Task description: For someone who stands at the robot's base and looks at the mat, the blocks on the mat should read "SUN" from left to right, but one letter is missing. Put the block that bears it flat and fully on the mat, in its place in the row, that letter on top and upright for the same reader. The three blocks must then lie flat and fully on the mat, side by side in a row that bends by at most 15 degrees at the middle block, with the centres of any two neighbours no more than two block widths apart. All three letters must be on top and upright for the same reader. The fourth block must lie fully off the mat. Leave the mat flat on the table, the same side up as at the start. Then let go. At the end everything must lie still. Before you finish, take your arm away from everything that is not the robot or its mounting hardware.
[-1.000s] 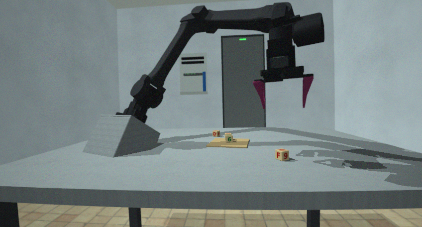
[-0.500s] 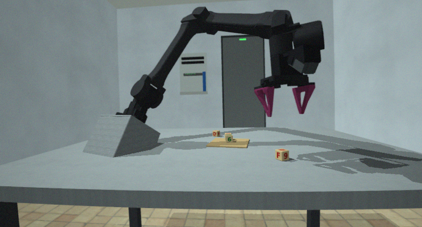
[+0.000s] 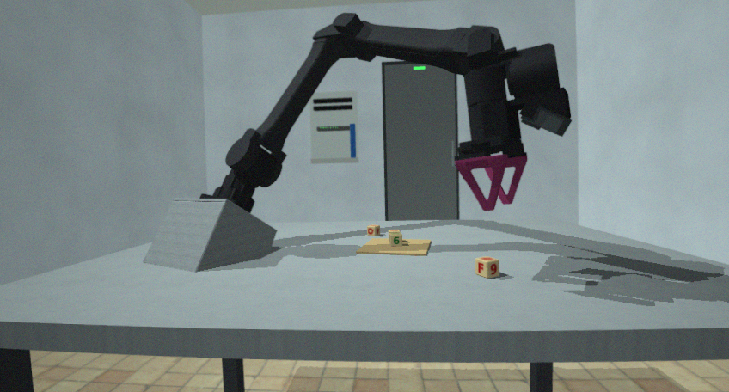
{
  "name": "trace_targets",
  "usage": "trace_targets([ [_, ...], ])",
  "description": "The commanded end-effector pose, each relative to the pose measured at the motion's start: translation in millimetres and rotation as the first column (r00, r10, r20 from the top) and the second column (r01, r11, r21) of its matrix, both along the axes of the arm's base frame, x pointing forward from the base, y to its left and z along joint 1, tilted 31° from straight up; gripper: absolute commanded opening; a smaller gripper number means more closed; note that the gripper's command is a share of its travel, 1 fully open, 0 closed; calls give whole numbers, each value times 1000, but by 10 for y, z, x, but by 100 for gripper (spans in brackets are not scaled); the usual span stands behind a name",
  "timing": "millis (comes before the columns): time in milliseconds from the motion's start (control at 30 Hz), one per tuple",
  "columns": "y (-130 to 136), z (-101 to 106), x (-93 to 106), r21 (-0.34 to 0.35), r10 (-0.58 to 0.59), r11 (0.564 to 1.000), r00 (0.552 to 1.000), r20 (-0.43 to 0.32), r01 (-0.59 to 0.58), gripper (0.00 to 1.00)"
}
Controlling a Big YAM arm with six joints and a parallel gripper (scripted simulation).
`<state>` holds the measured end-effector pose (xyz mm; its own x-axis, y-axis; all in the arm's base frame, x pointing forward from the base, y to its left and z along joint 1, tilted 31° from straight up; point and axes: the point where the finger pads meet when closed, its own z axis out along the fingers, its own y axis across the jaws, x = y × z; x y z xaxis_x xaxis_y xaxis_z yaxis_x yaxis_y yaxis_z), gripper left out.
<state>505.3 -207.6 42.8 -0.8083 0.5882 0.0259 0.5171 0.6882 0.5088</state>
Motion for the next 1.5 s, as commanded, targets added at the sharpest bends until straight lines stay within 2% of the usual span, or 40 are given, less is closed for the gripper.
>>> trace_targets([
  [0, 76, -48, 66, -81, 246, 968, 963, 108, -239, 100],
  [167, 82, -60, 67, -169, 433, 898, 884, 177, -406, 100],
  [233, 82, -60, 67, -169, 433, 898, 884, 177, -406, 100],
  [267, 82, -60, 67, -215, 522, 849, 829, 202, -482, 100],
  [367, 82, -61, 67, -270, 619, 781, 752, 225, -563, 100],
  [400, 82, -61, 67, -288, 651, 756, 723, 231, -588, 58],
  [667, 82, -61, 67, -413, 858, 513, 450, 246, -752, 58],
  [1467, 94, -83, 51, -411, 859, 512, 449, 248, -754, 58],
])
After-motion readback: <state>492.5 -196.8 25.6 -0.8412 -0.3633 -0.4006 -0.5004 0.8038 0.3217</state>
